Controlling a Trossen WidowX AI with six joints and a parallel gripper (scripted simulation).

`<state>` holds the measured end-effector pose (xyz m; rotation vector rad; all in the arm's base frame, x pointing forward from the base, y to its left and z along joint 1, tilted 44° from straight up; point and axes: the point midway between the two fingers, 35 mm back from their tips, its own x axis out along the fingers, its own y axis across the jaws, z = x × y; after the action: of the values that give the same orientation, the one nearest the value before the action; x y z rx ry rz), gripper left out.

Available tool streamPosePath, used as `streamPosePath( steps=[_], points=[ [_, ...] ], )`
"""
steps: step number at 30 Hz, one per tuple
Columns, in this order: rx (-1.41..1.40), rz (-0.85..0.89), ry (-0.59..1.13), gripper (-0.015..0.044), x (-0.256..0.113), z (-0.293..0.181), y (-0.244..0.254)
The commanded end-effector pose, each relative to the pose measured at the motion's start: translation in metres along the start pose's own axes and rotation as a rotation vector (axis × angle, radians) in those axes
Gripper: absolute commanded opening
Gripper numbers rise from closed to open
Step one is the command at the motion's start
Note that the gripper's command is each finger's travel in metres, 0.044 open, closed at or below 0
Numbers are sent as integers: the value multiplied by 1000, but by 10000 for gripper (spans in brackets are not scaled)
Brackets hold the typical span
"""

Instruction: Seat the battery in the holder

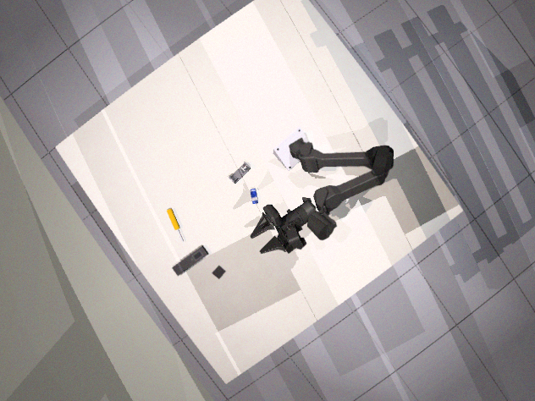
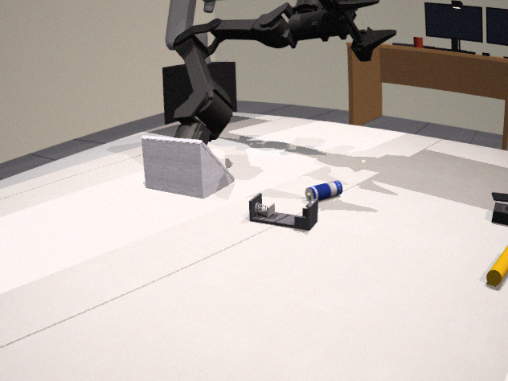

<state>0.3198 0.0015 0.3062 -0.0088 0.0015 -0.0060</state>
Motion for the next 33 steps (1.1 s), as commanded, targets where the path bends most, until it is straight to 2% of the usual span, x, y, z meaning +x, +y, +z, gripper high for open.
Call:
streamPosePath(
  steps=[1,3,6,11,16,20,22,23,33],
  points=[
    [13,4,16,374,2,-3,0],
    [121,32,143,321,13,-29,4],
    [389,43,441,247,26,-89,10],
    [881,-109,942,247,15,-176,22],
    [1383,-489,1406,247,-20,-233,35],
    [1741,-977,1713,247,-51,-253,47],
    [1841,-1180,1794,247,-59,-255,51],
    [1852,-1206,1804,247,-59,-255,51],
    [1852,-1206,1804,247,-59,-255,51]
  ],
)
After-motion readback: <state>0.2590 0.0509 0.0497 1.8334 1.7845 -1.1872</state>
